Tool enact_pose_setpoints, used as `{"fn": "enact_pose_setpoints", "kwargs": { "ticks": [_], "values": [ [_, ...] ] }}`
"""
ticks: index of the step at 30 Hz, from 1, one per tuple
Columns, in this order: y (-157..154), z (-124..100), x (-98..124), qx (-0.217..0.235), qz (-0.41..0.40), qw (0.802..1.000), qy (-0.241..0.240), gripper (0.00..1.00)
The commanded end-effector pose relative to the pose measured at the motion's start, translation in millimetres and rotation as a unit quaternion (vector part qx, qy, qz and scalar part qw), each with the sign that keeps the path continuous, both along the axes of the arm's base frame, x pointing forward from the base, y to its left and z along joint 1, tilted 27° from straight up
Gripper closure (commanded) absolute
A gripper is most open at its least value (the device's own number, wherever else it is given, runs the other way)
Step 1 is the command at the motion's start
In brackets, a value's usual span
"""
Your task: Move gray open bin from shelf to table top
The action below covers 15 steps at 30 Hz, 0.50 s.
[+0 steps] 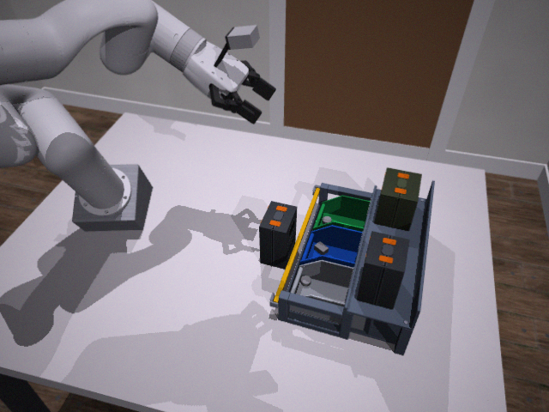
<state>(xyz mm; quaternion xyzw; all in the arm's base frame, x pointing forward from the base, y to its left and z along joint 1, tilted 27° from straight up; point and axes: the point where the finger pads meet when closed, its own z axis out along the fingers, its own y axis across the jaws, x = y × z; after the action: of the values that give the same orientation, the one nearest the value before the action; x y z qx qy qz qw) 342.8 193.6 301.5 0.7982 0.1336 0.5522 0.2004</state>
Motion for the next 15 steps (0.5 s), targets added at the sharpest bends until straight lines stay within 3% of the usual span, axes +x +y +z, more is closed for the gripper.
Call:
{"fn": "enact_pose_setpoints", "kwargs": {
  "ticks": [1, 15],
  "values": [
    [0.4, 1.3, 0.2, 0.001, 0.0, 1.0, -0.001, 0.0],
    [-2.2, 1.8, 0.4, 0.001, 0.0, 1.0, -0.001, 0.0]
  ]
}}
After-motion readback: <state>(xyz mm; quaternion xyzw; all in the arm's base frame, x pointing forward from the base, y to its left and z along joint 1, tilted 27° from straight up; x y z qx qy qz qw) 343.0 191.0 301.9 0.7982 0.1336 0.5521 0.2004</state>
